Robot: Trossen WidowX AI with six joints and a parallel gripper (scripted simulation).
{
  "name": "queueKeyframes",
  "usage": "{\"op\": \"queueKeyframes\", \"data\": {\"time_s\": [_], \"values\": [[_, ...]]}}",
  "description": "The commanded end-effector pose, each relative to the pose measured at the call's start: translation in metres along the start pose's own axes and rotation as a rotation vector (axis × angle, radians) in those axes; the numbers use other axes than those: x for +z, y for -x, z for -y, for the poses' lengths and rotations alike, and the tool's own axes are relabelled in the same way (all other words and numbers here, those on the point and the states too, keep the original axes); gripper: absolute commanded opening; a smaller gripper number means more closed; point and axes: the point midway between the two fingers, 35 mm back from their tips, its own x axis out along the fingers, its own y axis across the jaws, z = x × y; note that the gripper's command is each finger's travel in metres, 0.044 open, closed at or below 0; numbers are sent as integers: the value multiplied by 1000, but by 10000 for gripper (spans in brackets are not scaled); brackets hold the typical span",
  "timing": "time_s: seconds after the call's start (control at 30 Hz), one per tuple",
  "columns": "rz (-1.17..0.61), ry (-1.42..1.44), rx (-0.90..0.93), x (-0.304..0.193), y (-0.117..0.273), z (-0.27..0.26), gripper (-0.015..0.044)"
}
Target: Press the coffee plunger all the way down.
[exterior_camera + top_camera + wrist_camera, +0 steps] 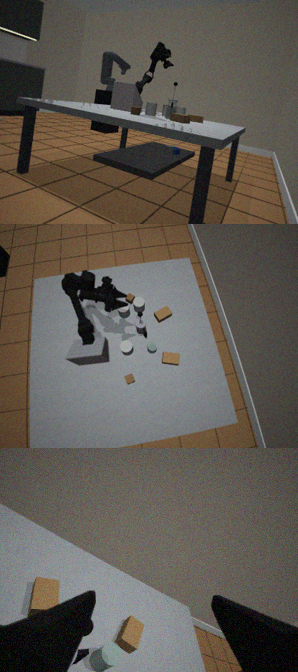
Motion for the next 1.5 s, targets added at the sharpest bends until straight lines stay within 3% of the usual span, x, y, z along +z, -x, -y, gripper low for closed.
{"op": "queueKeyframes", "data": {"time_s": [0.0,0.1,0.5,1.47], "values": [[-61,-265,245,-39,-38,-17,440],[-111,-442,391,-64,-57,-31,440],[-110,-449,412,-109,-74,-67,440],[-107,-447,416,-109,-109,-85,440]]}}
